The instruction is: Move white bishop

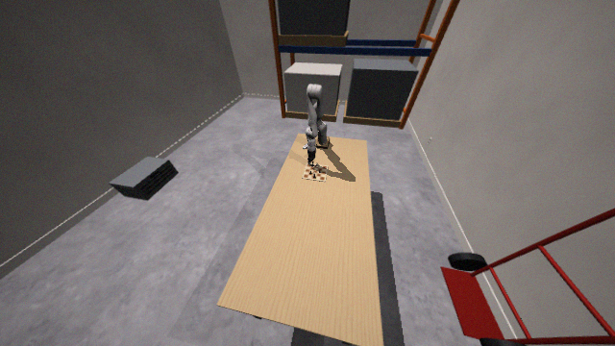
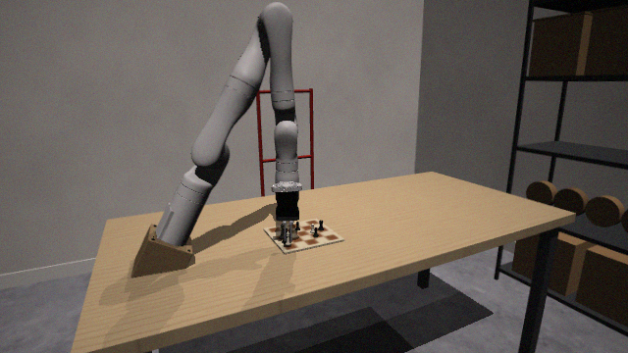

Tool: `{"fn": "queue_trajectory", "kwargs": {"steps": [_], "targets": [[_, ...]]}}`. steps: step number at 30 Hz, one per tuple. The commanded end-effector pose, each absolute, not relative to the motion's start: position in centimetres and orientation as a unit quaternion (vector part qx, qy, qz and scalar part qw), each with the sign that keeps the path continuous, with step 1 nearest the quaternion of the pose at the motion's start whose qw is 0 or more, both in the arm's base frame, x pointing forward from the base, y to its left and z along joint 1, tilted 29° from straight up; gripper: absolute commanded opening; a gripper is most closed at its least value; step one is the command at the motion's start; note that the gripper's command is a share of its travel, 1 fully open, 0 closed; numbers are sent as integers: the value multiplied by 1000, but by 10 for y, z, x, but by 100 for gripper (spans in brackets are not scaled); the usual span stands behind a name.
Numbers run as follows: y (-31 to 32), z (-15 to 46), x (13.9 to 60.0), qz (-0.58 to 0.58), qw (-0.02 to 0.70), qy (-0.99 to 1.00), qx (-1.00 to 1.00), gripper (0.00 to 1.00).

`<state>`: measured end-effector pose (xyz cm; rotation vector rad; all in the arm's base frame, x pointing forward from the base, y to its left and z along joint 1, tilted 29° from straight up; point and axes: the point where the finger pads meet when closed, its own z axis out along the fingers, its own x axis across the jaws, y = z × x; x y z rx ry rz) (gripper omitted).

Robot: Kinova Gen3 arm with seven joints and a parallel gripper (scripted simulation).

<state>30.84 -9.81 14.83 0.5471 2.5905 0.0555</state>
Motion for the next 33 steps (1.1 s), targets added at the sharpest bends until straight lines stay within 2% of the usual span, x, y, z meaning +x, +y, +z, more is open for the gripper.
{"fn": "queue_trajectory", "kwargs": {"steps": [1, 33], "targets": [[-101, 155, 309, 16, 253, 947, 200, 0], [-95, 226, 270, 16, 253, 947, 200, 0]]}}
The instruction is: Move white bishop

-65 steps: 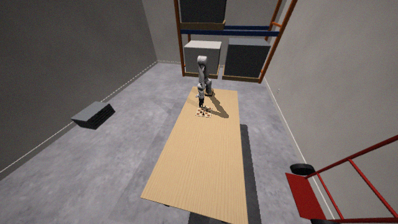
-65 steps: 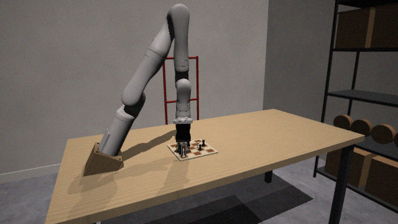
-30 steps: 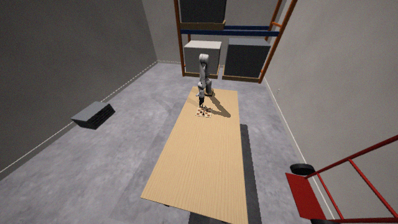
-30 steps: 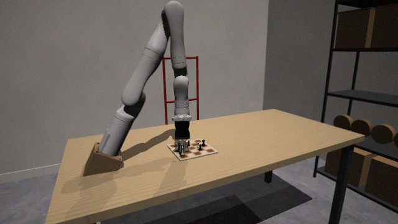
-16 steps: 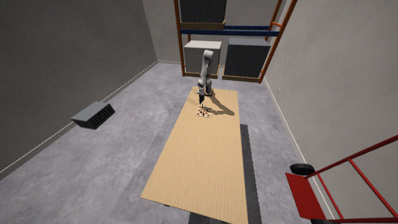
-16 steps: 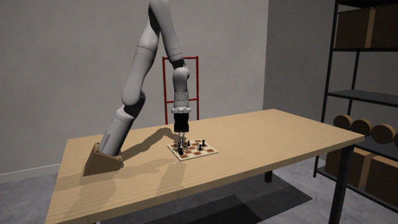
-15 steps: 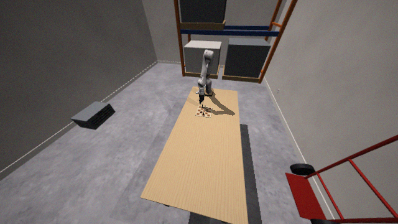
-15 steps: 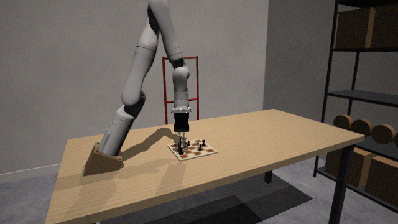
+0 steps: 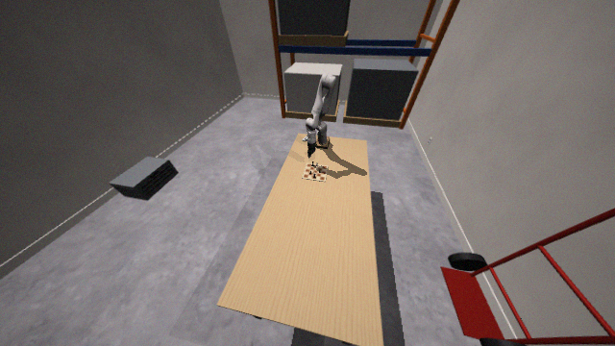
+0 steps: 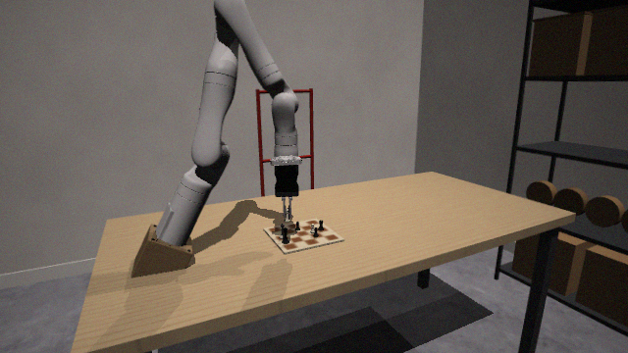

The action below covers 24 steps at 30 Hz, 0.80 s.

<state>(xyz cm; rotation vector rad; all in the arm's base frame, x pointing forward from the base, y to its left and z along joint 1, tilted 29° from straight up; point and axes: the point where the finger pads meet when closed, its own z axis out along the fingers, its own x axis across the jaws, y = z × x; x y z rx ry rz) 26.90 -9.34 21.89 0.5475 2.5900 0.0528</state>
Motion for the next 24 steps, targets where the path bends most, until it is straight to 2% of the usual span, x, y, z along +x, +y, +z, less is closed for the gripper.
{"fn": "queue_trajectory", "kwargs": {"steps": [1, 24], "targets": [[-95, 226, 270, 16, 253, 947, 200, 0], [-91, 230, 270, 15, 253, 947, 196, 0]]}}
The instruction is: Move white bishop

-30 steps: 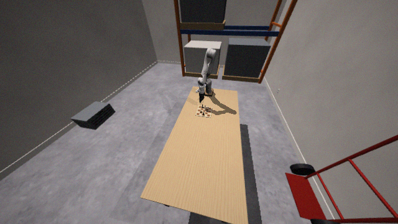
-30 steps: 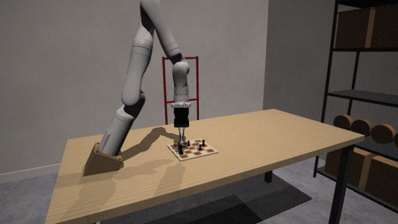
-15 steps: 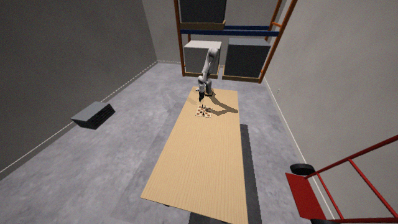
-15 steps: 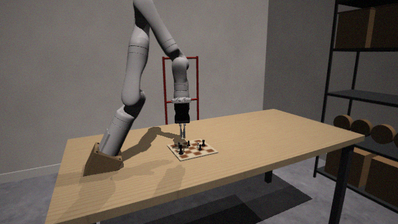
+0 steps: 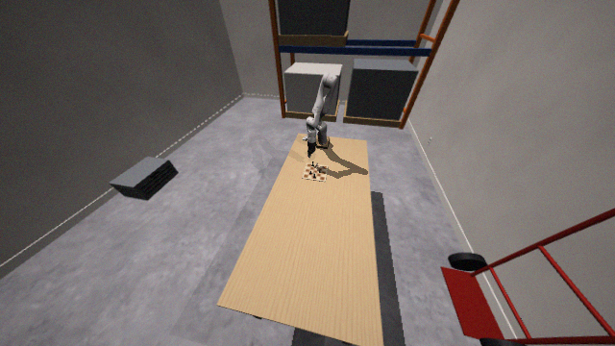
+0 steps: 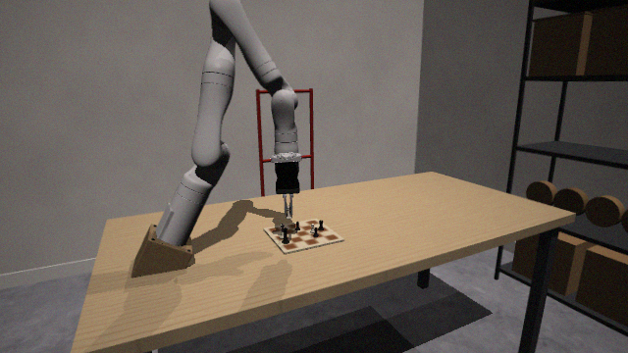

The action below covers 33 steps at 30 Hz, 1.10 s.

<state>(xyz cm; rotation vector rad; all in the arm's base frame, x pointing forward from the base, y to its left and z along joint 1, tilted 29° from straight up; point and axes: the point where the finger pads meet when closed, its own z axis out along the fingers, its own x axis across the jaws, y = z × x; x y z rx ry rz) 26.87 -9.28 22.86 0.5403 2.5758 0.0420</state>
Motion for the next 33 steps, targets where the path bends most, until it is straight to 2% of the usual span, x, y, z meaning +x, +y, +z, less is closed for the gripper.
{"fn": "queue_trajectory", "kwargs": {"steps": [1, 12, 23, 33], "targets": [[-89, 230, 270, 14, 253, 948, 194, 0], [-40, 235, 284, 2, 256, 957, 139, 0], [41, 229, 285, -22, 253, 966, 53, 0], [58, 225, 282, -28, 252, 967, 35, 0]]}}
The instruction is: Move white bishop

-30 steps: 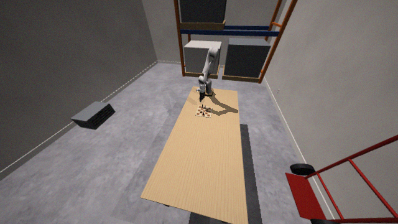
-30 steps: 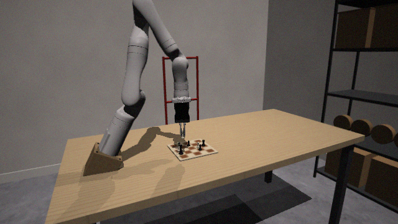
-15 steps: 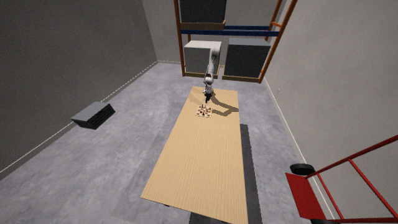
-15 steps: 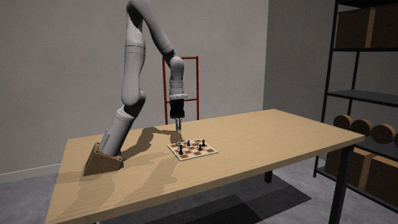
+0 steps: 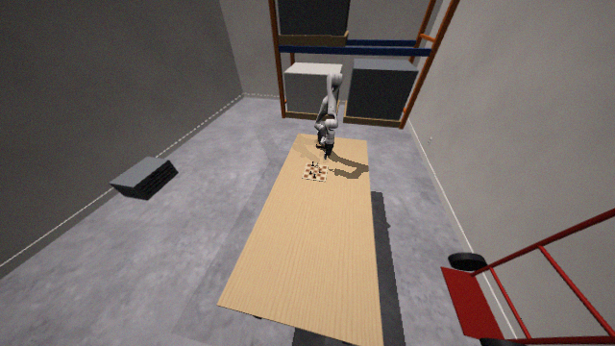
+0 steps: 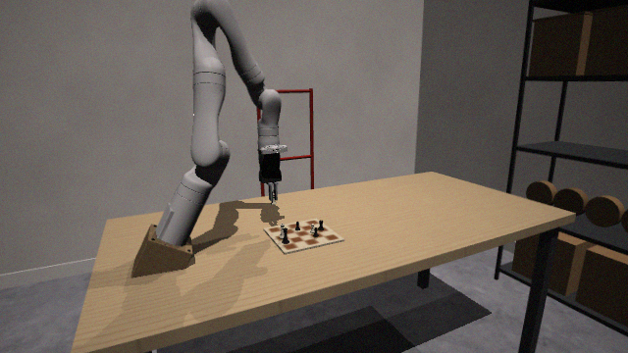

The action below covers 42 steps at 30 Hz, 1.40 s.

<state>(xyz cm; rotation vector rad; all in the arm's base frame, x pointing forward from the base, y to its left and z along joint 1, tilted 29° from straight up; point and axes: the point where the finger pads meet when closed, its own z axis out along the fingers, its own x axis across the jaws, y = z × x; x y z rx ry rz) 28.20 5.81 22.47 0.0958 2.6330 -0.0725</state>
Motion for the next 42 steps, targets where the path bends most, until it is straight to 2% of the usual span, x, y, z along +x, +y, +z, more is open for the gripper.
{"fn": "queue_trajectory", "kwargs": {"steps": [1, 42], "targets": [[58, 225, 282, -28, 252, 967, 35, 0], [56, 200, 296, -28, 252, 967, 35, 0]]}}
